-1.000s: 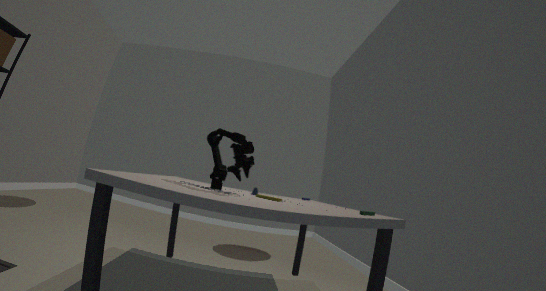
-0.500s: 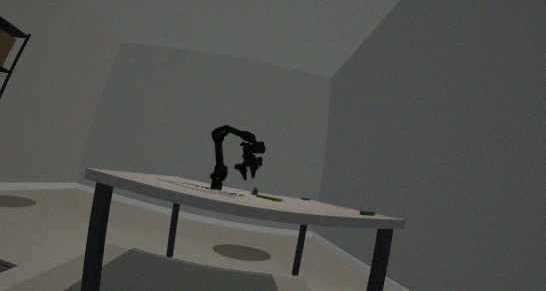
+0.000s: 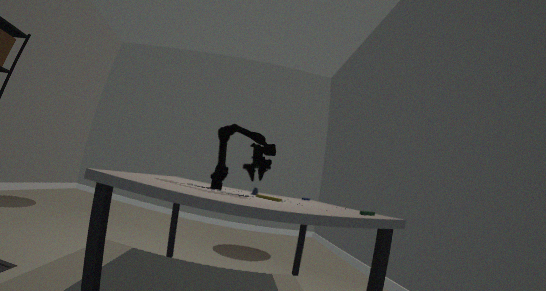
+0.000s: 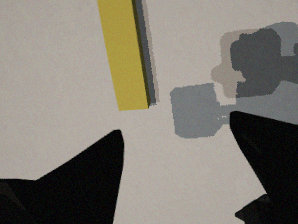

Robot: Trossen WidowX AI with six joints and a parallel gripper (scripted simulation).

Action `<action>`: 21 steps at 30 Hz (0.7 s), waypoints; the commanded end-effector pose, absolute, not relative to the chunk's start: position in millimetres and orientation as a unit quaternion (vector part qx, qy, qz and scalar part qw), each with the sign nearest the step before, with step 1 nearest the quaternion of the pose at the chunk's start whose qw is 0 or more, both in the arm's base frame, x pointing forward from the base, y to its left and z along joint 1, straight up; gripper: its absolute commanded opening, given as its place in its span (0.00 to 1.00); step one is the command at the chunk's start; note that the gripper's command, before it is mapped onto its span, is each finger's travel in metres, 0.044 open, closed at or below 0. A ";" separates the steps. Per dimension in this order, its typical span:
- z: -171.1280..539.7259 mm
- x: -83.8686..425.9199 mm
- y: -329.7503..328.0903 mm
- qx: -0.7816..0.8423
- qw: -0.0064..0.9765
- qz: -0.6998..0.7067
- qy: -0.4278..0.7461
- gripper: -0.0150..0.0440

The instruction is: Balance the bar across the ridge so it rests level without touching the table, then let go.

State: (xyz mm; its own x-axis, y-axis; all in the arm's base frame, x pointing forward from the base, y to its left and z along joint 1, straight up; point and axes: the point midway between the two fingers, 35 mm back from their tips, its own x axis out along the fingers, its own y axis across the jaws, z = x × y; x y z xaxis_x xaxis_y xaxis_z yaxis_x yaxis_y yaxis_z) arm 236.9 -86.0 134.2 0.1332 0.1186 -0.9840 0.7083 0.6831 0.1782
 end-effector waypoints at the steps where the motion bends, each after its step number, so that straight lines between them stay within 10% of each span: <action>1: 130.5 250.4 -86.3 0.322 0.670 -0.230 0.628 0.79; 21: 116.9 305.0 -76.7 0.288 0.655 -0.285 0.638 0.79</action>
State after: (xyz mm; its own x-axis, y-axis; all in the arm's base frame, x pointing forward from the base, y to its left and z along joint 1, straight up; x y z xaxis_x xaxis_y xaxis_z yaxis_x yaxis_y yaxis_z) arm 301.9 -76.7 121.0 0.0383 0.0038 -0.9993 0.7347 0.6776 0.0307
